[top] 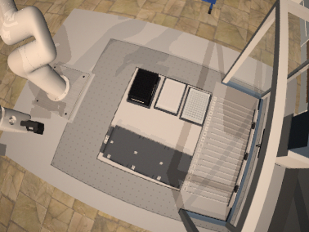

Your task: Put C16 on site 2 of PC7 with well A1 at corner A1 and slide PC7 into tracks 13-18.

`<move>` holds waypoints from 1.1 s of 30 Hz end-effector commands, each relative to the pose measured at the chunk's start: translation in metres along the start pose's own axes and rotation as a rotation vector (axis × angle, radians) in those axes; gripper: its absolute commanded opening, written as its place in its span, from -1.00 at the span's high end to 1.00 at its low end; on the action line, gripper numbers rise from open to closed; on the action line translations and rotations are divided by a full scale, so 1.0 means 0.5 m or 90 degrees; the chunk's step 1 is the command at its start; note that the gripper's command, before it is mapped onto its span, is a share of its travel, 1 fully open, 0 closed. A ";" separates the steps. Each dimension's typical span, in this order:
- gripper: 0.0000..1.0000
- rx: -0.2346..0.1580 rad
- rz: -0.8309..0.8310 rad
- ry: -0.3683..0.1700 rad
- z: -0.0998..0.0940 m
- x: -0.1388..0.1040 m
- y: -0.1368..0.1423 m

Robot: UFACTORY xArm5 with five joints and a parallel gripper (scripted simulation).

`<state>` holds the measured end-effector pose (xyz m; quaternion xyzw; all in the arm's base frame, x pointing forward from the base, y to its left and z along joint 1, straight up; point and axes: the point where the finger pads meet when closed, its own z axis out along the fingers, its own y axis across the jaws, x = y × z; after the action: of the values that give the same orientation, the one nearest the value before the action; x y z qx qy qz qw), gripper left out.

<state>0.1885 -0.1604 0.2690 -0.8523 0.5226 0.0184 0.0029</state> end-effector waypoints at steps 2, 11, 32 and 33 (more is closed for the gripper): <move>-1.00 0.000 -0.068 0.004 -0.006 0.013 -0.044; -1.00 -0.001 -0.152 0.007 -0.009 0.021 -0.099; -1.00 -0.002 -0.363 0.015 -0.007 0.017 -0.249; -1.00 -0.002 -0.363 0.015 -0.006 0.016 -0.259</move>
<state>0.2907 -0.1185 0.2701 -0.9575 0.2882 0.0097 0.0009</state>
